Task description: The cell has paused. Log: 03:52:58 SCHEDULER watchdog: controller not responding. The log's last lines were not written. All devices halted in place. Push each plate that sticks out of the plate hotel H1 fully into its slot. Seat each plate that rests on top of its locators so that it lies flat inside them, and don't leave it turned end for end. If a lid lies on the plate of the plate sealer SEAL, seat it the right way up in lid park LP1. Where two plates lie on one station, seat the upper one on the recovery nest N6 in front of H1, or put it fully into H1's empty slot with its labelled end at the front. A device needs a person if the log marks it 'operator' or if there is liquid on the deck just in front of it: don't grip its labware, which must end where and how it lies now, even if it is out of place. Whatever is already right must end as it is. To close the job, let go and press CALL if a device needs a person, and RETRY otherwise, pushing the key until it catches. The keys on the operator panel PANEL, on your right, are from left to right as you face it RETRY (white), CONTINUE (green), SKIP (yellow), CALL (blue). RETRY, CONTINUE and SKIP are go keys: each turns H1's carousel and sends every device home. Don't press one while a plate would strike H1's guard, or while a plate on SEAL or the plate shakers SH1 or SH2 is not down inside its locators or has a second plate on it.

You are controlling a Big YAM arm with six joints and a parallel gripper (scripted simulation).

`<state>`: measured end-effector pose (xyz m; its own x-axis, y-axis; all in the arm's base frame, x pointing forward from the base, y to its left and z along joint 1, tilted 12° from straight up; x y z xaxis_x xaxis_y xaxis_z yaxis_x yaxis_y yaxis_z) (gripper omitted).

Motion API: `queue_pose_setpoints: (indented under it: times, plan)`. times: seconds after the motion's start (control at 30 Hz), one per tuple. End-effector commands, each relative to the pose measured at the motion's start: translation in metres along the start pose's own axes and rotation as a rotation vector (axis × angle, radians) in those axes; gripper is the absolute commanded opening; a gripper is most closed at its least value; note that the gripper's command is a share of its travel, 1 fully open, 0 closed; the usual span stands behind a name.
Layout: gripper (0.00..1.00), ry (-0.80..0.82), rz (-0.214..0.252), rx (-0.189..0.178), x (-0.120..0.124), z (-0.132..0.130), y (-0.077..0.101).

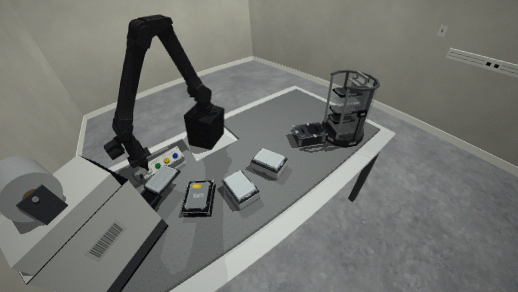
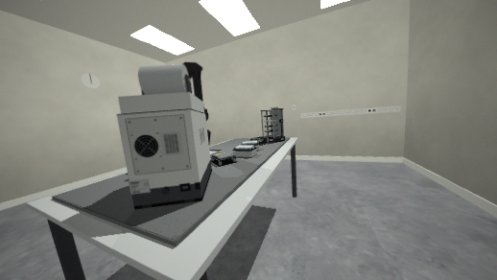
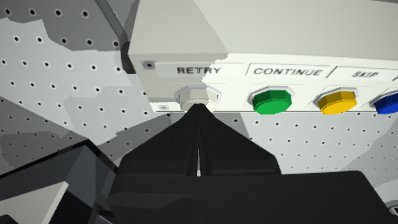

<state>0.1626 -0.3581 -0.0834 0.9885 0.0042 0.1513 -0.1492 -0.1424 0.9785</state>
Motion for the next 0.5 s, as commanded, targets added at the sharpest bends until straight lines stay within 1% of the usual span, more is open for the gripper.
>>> queue_pose_setpoints:
  times: [0.0,0.1,0.23,0.3,0.47]
  plan:
    - [0.00,-0.005,0.009,-0.018,0.005,0.004,-0.001]
    - [0.00,-0.005,0.004,-0.004,0.004,0.000,-0.007]
    - [0.00,-0.002,0.004,-0.008,0.005,-0.001,-0.006]
    - [0.00,-0.006,0.001,0.001,0.003,-0.003,-0.010]
    - [0.00,-0.008,0.001,0.000,0.002,-0.003,-0.011]
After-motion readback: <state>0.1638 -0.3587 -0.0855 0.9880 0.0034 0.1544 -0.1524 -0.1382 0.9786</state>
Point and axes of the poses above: the point where the finger pads meet when closed, its own y axis back along the fingers, its own z axis across the jaws, x = y × z, the point moved 5 cm from there along y, back along the fingers, and after that the axes turned 14 degrees about -y, right-handed, at the moved point
